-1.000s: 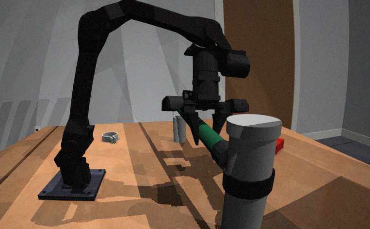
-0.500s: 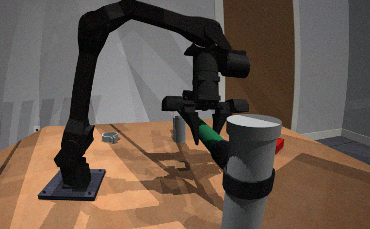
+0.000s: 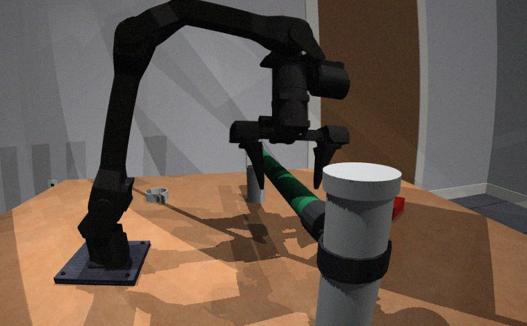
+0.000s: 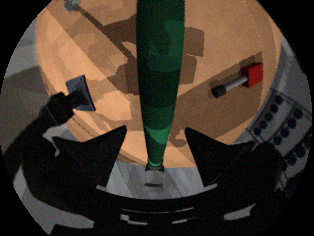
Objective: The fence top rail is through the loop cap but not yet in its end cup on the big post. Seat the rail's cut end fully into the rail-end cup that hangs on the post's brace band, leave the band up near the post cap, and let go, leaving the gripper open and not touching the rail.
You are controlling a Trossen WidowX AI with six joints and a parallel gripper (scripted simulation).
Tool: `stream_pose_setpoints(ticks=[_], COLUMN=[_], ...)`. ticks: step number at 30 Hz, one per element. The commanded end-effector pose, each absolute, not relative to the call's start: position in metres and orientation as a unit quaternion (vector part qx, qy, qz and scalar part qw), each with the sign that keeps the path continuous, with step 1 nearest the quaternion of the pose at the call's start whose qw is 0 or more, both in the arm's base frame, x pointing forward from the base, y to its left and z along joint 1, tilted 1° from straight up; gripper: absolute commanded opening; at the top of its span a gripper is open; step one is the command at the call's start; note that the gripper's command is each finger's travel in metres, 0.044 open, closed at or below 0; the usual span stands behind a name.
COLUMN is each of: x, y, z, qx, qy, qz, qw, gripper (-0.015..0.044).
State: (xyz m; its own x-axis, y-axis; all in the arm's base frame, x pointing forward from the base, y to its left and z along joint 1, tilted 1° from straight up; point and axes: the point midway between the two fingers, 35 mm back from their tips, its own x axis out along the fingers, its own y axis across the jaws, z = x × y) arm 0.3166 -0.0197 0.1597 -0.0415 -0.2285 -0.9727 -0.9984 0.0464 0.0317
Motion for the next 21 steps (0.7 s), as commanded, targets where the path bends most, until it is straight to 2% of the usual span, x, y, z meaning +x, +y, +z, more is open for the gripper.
stream_pose_setpoints(ticks=[1,7,12,21], x=[0.317,0.316,0.314,0.314], y=[-0.007,-0.003,0.006,0.006], z=[0.172,0.179,0.214,0.215], qx=[-0.534,-0.538,-0.561,-0.562], qy=[0.573,0.569,0.543,0.542], qz=[0.438,0.437,0.426,0.425], qw=[0.442,0.442,0.457,0.458], gripper=[0.044,0.044,0.044,0.044])
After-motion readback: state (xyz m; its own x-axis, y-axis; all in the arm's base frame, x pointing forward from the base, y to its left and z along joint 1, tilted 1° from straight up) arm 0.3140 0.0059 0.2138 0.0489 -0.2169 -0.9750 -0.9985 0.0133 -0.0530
